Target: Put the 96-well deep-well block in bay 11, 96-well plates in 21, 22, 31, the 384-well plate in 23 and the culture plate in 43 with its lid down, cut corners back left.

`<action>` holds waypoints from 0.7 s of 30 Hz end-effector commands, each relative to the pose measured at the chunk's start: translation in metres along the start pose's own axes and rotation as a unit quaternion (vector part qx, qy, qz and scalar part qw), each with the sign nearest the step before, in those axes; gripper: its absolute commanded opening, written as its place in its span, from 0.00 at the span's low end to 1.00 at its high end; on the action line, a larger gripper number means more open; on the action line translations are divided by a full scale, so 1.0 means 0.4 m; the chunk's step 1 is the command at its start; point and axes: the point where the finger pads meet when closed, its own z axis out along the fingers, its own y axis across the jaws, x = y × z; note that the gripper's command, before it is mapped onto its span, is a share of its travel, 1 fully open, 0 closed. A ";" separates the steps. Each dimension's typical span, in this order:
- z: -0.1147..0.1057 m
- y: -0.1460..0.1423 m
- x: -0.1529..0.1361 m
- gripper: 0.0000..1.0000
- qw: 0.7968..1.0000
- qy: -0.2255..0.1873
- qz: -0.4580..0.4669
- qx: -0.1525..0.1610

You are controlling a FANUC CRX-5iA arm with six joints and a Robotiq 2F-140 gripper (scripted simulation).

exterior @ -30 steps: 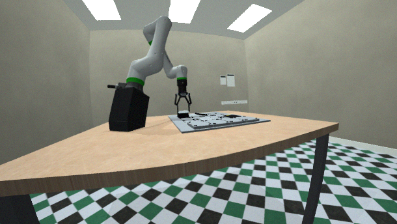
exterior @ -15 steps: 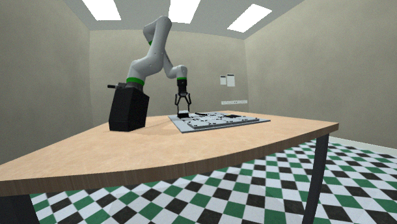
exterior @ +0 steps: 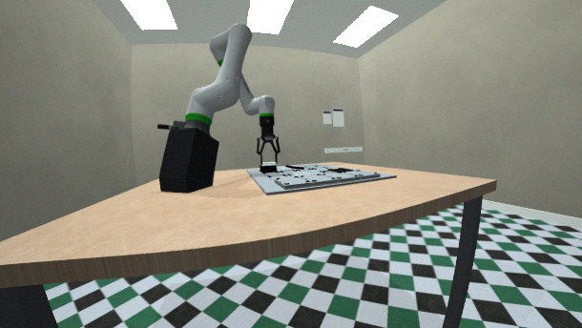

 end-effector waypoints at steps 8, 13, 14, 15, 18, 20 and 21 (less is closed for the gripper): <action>-0.001 -0.001 -0.001 0.61 1.000 0.000 0.000 0.000; -0.001 -0.001 -0.001 0.61 1.000 0.000 0.000 0.000; -0.001 -0.001 -0.001 0.61 1.000 0.000 0.000 0.000; -0.001 -0.001 -0.001 0.61 1.000 0.000 0.000 0.000; -0.001 -0.001 -0.001 0.61 1.000 0.000 0.000 0.000; -0.001 -0.001 -0.001 0.60 1.000 0.000 0.000 0.001; -0.002 -0.001 -0.001 0.60 1.000 0.000 0.000 0.001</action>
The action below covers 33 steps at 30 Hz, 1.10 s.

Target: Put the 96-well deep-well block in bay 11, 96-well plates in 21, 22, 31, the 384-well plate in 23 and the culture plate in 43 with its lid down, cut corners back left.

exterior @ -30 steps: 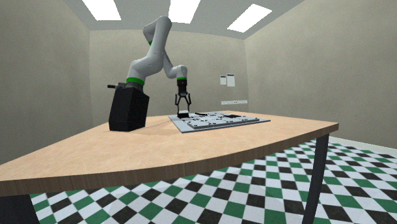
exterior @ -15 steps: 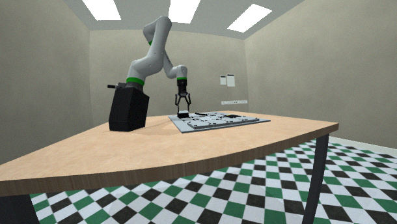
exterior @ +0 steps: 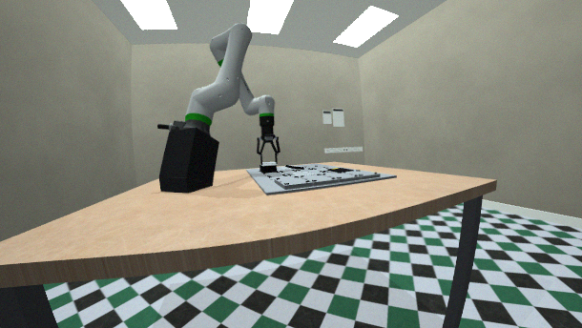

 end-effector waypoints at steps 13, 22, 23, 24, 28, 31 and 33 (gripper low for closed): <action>-0.002 -0.001 -0.001 0.60 1.000 0.000 0.000 0.001; -0.002 -0.001 -0.001 0.59 1.000 0.000 0.000 0.000; -0.002 -0.001 -0.001 0.59 1.000 0.000 0.000 0.000; -0.002 -0.001 -0.001 0.59 1.000 0.000 0.000 0.000; -0.002 -0.001 -0.001 0.59 1.000 0.000 0.000 0.000; -0.002 -0.001 -0.001 0.59 1.000 0.000 0.000 0.000; -0.002 -0.001 -0.001 0.59 1.000 0.000 0.000 0.000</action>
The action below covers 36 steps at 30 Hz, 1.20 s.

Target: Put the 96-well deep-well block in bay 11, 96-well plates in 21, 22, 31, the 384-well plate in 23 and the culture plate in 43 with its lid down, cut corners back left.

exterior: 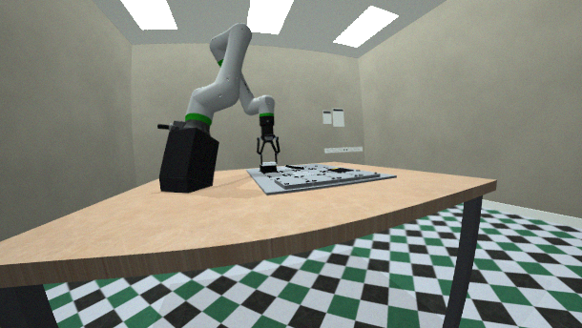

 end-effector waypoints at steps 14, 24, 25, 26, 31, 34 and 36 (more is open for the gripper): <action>-0.001 -0.001 -0.001 0.58 1.000 0.000 0.000 0.001; -0.001 -0.001 -0.001 0.10 1.000 0.000 0.000 0.001; -0.001 -0.001 -0.001 0.10 1.000 0.000 0.000 0.001; -0.001 -0.001 -0.001 0.10 1.000 0.000 0.000 0.001; -0.001 -0.001 -0.001 0.10 1.000 0.000 0.000 0.001; -0.001 -0.001 -0.001 0.10 1.000 0.000 0.000 0.001; -0.001 -0.001 -0.001 0.10 1.000 0.000 0.000 0.001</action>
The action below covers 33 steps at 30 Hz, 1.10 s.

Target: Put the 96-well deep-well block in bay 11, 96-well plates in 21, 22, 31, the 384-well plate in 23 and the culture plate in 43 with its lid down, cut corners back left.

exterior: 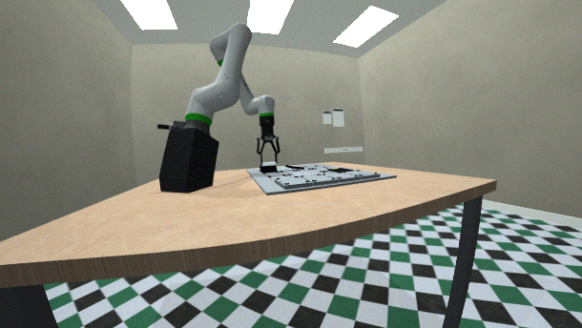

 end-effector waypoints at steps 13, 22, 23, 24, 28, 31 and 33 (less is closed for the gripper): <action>-0.009 -0.001 -0.001 0.10 1.000 0.000 0.000 0.001; -0.016 -0.001 -0.001 0.10 1.000 0.000 0.000 0.001; -0.017 -0.001 -0.001 0.10 1.000 0.000 0.000 0.001; -0.018 -0.001 -0.001 0.10 1.000 0.000 0.000 0.001; -0.021 -0.001 -0.001 0.10 1.000 0.000 0.000 0.001; -0.022 -0.001 -0.001 0.10 1.000 0.000 0.000 0.001; -0.024 -0.001 -0.001 0.10 1.000 0.000 0.000 0.001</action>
